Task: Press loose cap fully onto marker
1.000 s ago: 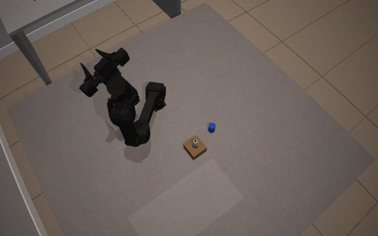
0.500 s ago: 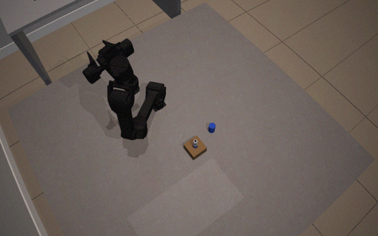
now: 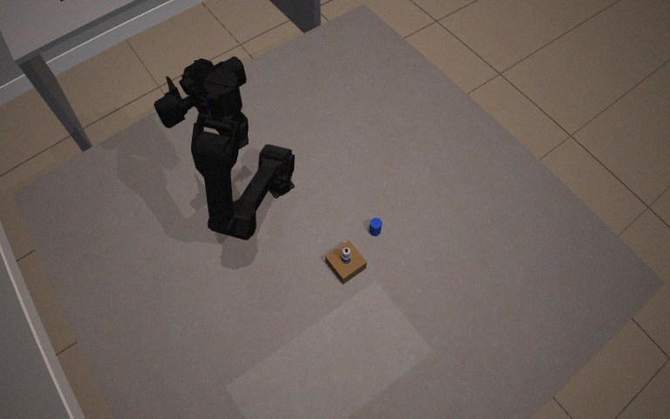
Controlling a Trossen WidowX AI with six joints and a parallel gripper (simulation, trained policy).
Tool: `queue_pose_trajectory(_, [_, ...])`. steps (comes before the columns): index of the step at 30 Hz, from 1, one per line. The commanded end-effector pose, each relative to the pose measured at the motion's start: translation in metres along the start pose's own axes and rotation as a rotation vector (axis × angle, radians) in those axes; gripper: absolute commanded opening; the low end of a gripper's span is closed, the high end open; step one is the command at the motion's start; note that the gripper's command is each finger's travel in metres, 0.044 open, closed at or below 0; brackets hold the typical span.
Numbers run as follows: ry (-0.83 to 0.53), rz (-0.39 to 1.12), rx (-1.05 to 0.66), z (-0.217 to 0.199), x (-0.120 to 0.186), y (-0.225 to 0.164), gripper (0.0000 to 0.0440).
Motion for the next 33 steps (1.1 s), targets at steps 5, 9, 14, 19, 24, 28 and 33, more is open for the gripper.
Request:
queue_pose_trajectory(5, [-0.023,0.07,-0.046,-0.019,-0.016,-0.006,0.031])
queue_pose_trajectory(9, [-0.035,0.102,-0.066,-0.028,-0.022,-0.009,0.031])
queue_pose_trajectory(14, [-0.049,0.141,-0.09,-0.039,-0.03,-0.012,0.031])
queue_pose_trajectory(19, [-0.063,0.178,-0.112,-0.05,-0.038,-0.016,0.0311])
queue_pose_trajectory(24, [-0.077,0.215,-0.134,-0.061,-0.045,-0.02,0.0311])
queue_pose_trajectory(28, [-0.088,0.243,-0.151,-0.07,-0.05,-0.024,0.0311])
queue_pose_trajectory(33, [-0.102,0.278,-0.171,-0.081,-0.056,-0.028,0.0311])
Point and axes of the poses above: the point midway between the two fingers, 35 mm back from their tips, its own x axis back along the fingers, its own z axis across the jaws, y = z × x, the point moved 8 cm from there along x, back along the fingers, and after that the axes turned 8 degrees about x, right-handed, at the moved point
